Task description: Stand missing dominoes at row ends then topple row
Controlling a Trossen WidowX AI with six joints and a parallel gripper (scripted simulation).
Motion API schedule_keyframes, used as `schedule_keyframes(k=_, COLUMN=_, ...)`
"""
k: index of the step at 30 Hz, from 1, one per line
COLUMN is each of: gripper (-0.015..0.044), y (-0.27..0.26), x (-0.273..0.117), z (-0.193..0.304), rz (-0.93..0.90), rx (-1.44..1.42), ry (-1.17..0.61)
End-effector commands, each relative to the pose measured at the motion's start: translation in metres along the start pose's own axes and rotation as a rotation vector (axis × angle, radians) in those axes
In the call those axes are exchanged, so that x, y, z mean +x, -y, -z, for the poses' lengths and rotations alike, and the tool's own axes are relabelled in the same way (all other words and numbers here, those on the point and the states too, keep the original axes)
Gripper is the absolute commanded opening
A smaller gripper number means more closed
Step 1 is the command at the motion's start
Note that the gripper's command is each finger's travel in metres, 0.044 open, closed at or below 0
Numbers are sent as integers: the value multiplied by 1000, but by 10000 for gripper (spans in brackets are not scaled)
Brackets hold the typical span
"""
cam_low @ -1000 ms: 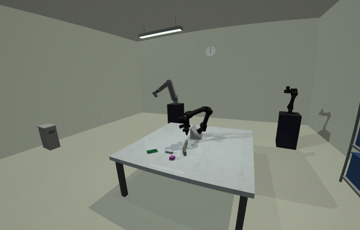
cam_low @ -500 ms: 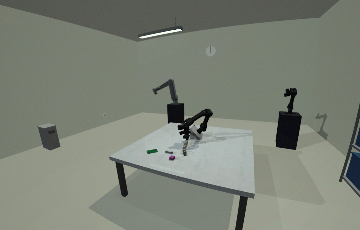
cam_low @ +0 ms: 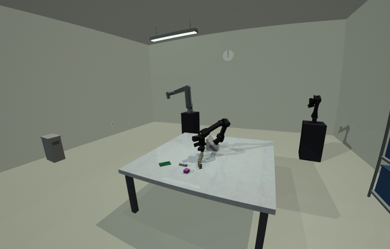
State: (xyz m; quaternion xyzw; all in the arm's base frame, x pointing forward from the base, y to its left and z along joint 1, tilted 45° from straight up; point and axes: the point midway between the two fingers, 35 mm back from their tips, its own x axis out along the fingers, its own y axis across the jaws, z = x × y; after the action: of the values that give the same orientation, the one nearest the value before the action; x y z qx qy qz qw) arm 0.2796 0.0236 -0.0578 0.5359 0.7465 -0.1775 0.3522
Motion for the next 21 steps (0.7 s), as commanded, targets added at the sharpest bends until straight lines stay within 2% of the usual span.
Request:
schedule_keyframes(k=1, gripper=0, y=-7, x=2, z=0, rz=3, rx=4, ry=-5)
schedule_keyframes(k=4, gripper=0, y=-4, x=-5, z=-2, rz=-3, rx=-3, ry=4)
schedule_keyframes(k=12, gripper=0, y=-28, x=-55, z=0, rz=1, rx=2, ry=-3)
schedule_keyframes(k=21, gripper=0, y=-30, x=-58, z=1, rz=3, rx=3, ry=-5)
